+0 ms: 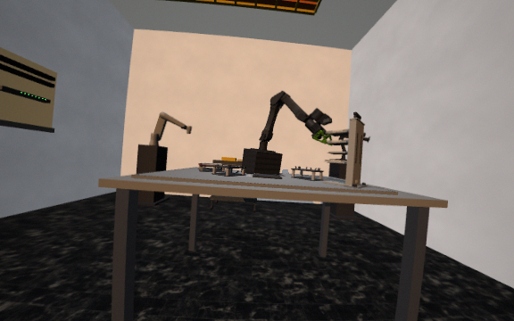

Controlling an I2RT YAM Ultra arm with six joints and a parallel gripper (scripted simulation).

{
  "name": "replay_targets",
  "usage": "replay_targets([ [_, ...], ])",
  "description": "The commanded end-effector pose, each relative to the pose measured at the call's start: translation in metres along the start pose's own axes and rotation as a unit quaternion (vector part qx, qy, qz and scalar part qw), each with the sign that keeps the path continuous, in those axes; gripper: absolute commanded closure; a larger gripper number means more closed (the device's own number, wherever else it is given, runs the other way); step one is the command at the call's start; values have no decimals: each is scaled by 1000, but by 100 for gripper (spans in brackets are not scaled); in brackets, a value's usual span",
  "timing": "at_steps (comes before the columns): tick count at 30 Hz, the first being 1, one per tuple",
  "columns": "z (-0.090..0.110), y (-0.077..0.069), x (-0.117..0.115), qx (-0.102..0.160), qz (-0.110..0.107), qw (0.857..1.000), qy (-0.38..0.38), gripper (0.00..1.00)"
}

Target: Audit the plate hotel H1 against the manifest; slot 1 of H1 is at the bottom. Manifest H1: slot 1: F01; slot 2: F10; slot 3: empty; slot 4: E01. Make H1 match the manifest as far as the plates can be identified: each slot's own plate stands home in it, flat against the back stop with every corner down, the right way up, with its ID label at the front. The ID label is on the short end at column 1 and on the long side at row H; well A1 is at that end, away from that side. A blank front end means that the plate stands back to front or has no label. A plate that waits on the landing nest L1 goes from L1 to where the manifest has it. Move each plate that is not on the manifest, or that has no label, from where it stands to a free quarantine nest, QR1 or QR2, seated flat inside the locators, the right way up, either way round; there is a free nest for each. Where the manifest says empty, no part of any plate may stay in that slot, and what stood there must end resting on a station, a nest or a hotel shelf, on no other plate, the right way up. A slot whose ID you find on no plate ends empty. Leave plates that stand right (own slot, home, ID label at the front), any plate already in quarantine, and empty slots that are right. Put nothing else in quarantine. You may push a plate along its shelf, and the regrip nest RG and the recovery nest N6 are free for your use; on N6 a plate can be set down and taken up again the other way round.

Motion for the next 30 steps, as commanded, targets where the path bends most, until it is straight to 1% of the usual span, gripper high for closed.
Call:
replay_targets([
  [1,-9,-5,-1,-13,1,1000,2,14],
  [21,-8,-5,-1,-13,1,1000,2,14],
  [30,0,-14,0,-13,1,1000,2,14],
])
Point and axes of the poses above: the point where the finger pads meet when closed, its own y axis out along the fingers, its own x axis across the jaws, z = x × y, the point moved 10 cm from there along -y, back along the fingers, and after that the axes turned 7 degrees about -y, right-handed, at the moved point
